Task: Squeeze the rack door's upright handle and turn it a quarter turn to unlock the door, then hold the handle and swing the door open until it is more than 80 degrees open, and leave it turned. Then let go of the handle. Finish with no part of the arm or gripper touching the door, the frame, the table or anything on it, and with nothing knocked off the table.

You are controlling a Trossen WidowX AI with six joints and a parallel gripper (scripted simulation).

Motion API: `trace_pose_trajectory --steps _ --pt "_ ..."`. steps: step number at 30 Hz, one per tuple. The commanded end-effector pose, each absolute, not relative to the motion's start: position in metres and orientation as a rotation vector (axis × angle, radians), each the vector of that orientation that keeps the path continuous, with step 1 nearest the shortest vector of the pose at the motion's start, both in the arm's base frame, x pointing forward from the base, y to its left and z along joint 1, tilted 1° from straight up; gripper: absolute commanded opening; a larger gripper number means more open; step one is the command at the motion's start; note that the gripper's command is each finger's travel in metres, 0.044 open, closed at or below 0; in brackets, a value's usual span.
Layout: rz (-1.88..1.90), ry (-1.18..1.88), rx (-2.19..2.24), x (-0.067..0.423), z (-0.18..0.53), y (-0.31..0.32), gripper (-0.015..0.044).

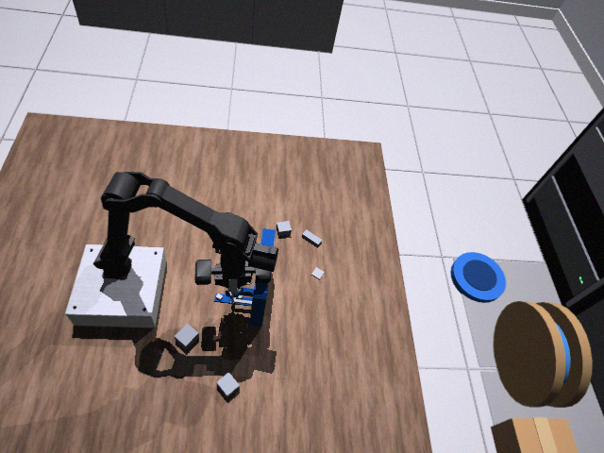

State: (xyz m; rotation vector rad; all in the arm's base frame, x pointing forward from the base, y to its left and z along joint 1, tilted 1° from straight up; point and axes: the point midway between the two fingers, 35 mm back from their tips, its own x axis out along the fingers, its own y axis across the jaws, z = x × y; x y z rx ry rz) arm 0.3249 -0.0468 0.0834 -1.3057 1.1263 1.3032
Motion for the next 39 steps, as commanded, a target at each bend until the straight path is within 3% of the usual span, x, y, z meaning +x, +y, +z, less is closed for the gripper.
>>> trace_pose_trajectory --steps 1,39 --pt "1.306 1.123 -1.305 0.325 0.083 -0.046 0.0009" --pt "0.813 1.401 -0.798 0.286 0.083 -0.020 0.0009"
